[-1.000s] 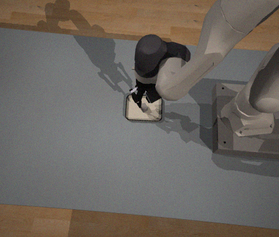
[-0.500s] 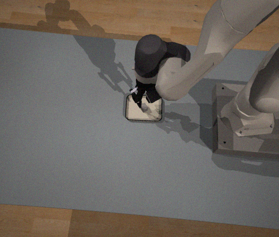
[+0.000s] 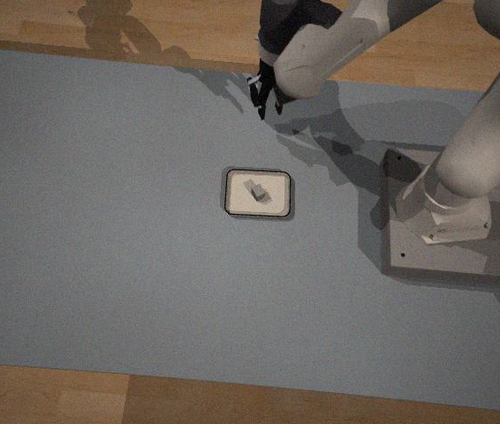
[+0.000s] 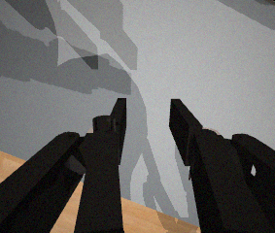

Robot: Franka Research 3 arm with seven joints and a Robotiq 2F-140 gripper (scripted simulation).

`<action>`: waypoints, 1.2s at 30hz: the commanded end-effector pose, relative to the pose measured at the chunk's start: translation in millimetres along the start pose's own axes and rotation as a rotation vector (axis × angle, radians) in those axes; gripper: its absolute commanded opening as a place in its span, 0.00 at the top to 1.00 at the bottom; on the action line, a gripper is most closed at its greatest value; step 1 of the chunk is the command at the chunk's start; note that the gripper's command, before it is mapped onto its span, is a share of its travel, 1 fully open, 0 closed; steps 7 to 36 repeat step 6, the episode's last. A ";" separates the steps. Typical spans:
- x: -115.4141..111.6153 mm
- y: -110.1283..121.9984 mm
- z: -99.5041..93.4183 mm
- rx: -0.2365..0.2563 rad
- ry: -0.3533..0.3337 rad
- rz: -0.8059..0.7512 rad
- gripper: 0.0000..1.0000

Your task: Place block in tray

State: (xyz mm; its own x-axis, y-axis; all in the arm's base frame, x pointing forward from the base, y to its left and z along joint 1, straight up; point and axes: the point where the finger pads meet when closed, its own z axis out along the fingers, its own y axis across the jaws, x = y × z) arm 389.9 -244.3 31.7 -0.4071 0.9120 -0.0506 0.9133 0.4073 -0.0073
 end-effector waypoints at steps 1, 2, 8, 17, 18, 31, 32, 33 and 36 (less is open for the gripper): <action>-29.7 -16.7 8.1 -0.012 0.045 -0.178 0.66; -29.7 -16.7 8.1 -0.012 0.045 -0.178 0.66; -29.7 -16.7 8.1 -0.012 0.045 -0.178 0.66; -29.7 -16.7 8.1 -0.012 0.045 -0.178 0.66; -29.7 -16.7 8.1 -0.012 0.045 -0.178 0.66; -29.7 -16.7 8.1 -0.012 0.045 -0.178 0.66; -29.7 -16.7 8.1 -0.012 0.045 -0.178 0.66; -29.7 -16.7 8.1 -0.012 0.045 -0.178 0.66; -29.7 -16.7 8.1 -0.012 0.045 -0.178 0.66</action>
